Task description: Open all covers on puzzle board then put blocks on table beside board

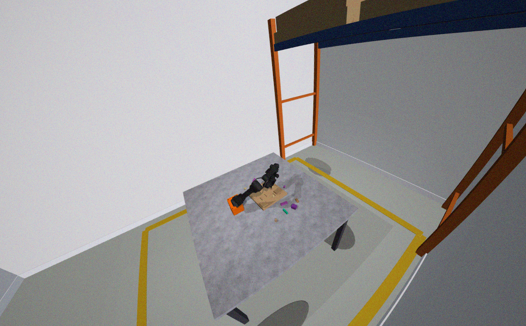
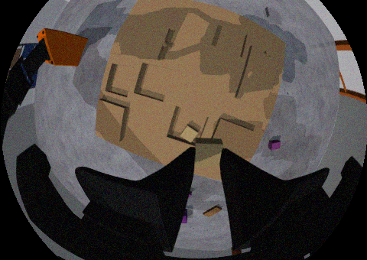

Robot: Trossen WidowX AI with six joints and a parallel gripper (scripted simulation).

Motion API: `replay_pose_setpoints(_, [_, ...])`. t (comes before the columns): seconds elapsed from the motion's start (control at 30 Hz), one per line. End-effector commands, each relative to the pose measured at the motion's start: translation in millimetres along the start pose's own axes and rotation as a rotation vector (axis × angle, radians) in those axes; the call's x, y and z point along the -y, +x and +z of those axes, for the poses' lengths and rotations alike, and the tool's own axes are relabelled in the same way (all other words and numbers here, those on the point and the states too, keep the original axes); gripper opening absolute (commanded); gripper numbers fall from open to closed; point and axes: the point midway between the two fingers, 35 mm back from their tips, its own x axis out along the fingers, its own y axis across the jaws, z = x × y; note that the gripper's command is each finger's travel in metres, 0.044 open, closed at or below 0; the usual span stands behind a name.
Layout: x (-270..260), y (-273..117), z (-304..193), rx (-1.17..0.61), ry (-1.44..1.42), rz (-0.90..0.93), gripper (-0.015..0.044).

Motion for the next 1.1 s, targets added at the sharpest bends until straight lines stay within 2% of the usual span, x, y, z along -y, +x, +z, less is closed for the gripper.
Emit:
replay_pose_setpoints(0.0, [-11,1,-16,-0.004,-0.006,0.007,0.0080])
replay_pose_setpoints(1.07, [-97,-1,-105,-0.028,-0.004,0.017,0.0080])
